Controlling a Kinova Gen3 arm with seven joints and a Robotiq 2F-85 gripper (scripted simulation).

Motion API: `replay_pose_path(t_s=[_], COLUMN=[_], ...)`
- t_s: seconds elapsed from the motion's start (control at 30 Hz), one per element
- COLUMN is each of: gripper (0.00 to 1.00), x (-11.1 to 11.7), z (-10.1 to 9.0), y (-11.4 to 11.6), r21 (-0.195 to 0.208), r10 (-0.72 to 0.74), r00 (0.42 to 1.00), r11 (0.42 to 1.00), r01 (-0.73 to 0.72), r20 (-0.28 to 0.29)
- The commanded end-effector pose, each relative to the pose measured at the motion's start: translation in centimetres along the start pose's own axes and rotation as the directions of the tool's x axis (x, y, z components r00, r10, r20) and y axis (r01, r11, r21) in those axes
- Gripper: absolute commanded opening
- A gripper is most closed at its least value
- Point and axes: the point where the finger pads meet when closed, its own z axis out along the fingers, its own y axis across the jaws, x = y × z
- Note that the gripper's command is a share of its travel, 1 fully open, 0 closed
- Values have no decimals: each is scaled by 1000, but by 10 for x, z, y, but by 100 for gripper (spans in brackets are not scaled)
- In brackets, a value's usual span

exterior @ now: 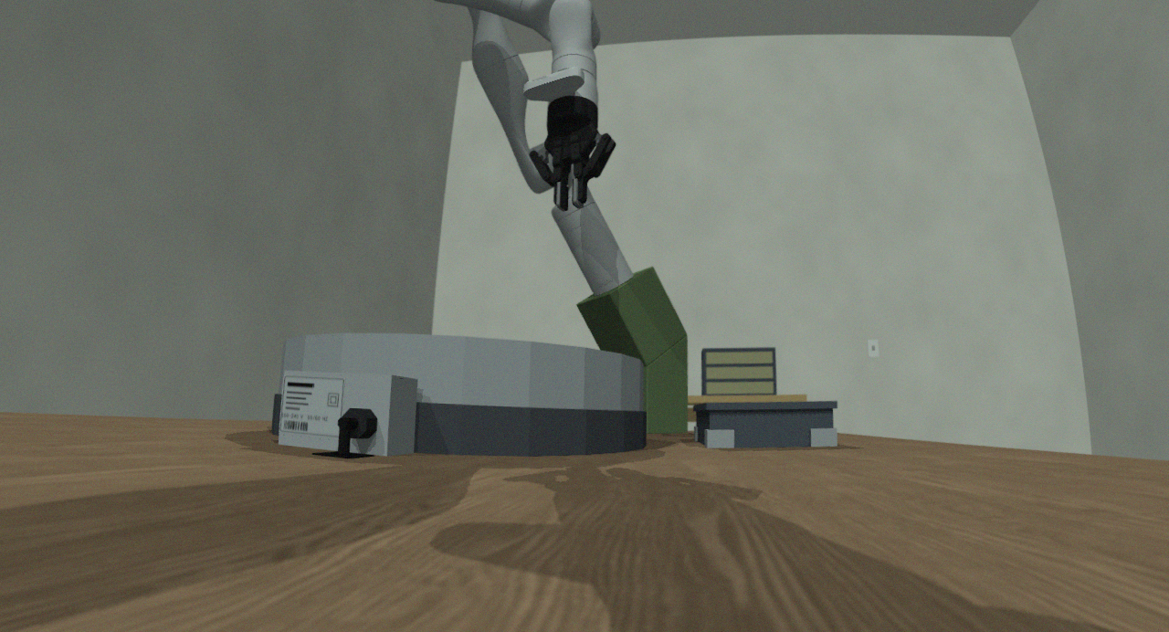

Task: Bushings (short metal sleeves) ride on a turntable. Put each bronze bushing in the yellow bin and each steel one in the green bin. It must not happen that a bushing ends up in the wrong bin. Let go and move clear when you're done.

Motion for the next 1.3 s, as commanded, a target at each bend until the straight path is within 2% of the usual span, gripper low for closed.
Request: replay_pose_path(t_s=[0.0, 0.03, 0.13, 0.23, 0.3, 0.37, 0.47, 0.63, 0.73, 0.8, 0.87, 0.97, 1.07, 1.23, 1.27], gripper=[19, 19, 19, 19, 19, 19, 19, 19, 19, 19, 19, 19, 19, 19, 19], x=[-3, -3, -3, -5, -5, -6, -6, -9, -9, -11, -11, -12, -12, -15, -15], z=[17, 23, 23, 41, 41, 52, 52, 82, 82, 94, 94, 112, 112, 141, 141], y=[26, 34, 34, 55, 55, 70, 70, 106, 106, 120, 120, 142, 142, 178, 178], r21=[-9, -8, -8, -5, -5, -3, -3, 2, 2, 5, 5, 8, 8, 12, 12], r10=[-136, -201, -201, -388, -388, -505, -505, -756, -756, -835, -835, -926, -926, -998, -998], r00=[991, 980, 980, 922, 922, 863, 863, 655, 655, 550, 550, 377, 377, 59, 59], r11=[991, 980, 980, 922, 922, 863, 863, 655, 655, 551, 551, 377, 377, 59, 59], r01=[136, 201, 201, 388, 388, 505, 505, 756, 756, 835, 835, 926, 926, 998, 998], r20=[14, 15, 15, 16, 16, 17, 17, 17, 17, 17, 17, 16, 16, 12, 12])
